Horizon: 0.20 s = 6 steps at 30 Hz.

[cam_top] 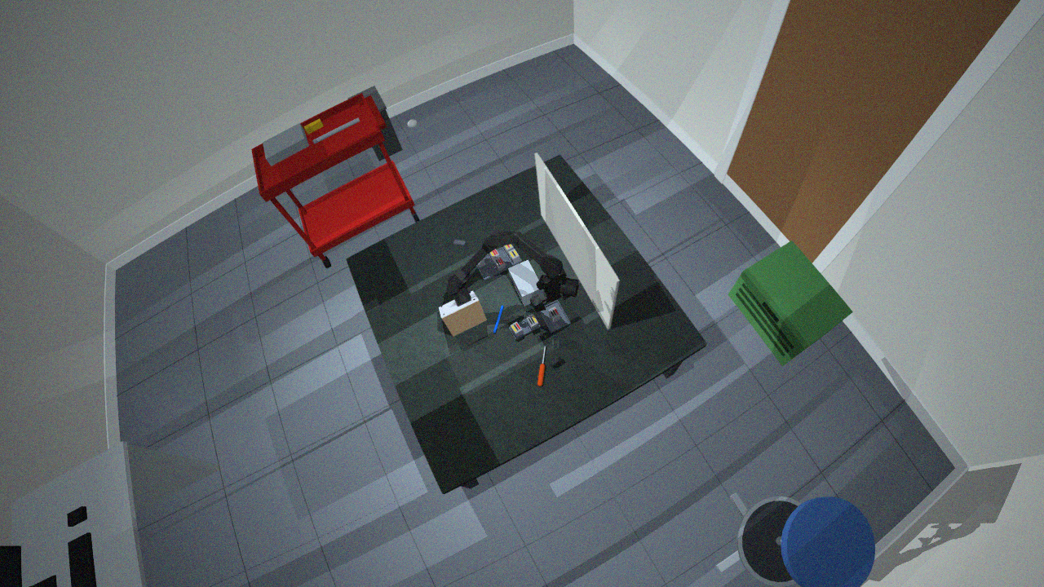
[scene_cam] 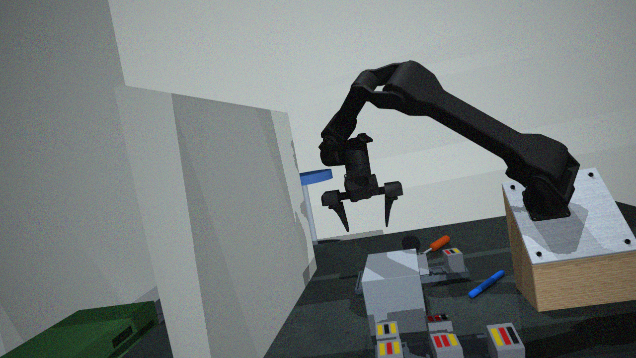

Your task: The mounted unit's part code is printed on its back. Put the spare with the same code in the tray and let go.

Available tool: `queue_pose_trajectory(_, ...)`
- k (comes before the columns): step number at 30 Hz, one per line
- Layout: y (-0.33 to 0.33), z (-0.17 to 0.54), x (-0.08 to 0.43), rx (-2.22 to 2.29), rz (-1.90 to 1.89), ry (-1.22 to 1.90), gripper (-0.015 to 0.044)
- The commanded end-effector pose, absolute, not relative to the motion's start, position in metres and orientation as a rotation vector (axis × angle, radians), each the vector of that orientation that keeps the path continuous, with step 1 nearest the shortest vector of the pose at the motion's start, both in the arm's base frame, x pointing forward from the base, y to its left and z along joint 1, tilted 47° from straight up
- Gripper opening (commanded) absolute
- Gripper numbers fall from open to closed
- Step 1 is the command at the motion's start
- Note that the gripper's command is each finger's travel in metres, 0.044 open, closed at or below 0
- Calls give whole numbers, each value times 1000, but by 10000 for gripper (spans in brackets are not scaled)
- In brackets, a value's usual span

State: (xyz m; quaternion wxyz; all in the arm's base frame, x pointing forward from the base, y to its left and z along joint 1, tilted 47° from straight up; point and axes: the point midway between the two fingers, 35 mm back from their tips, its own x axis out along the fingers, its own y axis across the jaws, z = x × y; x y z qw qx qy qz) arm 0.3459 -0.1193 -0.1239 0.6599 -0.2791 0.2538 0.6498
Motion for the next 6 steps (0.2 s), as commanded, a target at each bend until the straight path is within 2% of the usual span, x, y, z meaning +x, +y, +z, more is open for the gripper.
queue_pose_trajectory(1, -120, -124, 346, -632, 1466, 575, 440)
queue_pose_trajectory(6, -120, -124, 346, -632, 1466, 575, 440)
